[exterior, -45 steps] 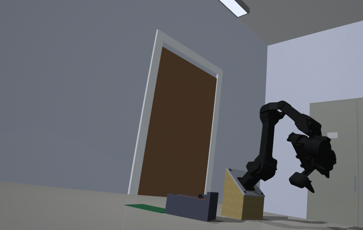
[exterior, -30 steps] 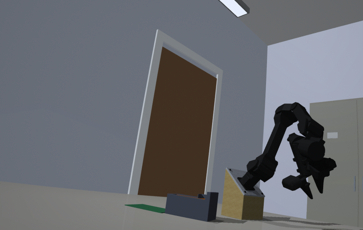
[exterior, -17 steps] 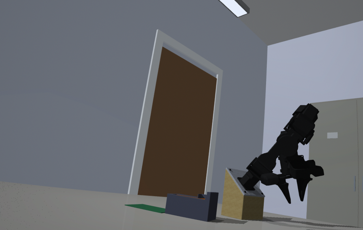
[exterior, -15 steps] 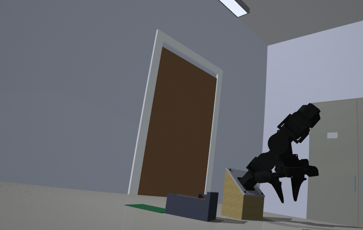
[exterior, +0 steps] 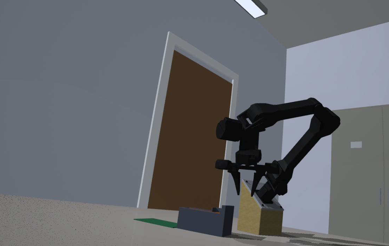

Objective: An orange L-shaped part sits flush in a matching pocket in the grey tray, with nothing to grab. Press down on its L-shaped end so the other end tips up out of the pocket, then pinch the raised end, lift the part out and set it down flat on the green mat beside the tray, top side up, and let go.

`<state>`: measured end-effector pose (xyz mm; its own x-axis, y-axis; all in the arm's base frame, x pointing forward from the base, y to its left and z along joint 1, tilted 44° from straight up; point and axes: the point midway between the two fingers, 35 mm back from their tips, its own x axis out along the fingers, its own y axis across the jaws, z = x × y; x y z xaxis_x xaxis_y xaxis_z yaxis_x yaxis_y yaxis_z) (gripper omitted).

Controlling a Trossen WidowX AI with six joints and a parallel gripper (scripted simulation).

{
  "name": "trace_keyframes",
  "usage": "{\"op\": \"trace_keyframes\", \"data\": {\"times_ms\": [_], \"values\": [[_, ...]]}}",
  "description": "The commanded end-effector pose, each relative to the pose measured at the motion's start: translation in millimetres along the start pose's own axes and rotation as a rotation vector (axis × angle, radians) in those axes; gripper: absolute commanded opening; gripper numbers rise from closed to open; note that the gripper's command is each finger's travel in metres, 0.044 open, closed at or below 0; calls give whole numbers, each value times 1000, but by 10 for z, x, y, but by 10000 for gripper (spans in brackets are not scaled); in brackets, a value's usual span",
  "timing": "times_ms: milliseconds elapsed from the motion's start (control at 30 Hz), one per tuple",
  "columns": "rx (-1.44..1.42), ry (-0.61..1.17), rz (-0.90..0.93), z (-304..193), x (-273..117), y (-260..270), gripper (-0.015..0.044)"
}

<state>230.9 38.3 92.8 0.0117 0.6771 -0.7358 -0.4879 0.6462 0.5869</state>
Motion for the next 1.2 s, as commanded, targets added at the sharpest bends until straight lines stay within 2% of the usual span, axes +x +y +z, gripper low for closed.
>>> {"op": "trace_keyframes", "data": {"times_ms": [0, 267, 533, 1167], "values": [[80, -34, -15, -209, -173, -490, 180], [91, -42, -15, -248, -177, -567, 180], [90, -45, -12, -216, 540, -568, 180], [90, -45, -12, -207, 674, -575, 180]]}}
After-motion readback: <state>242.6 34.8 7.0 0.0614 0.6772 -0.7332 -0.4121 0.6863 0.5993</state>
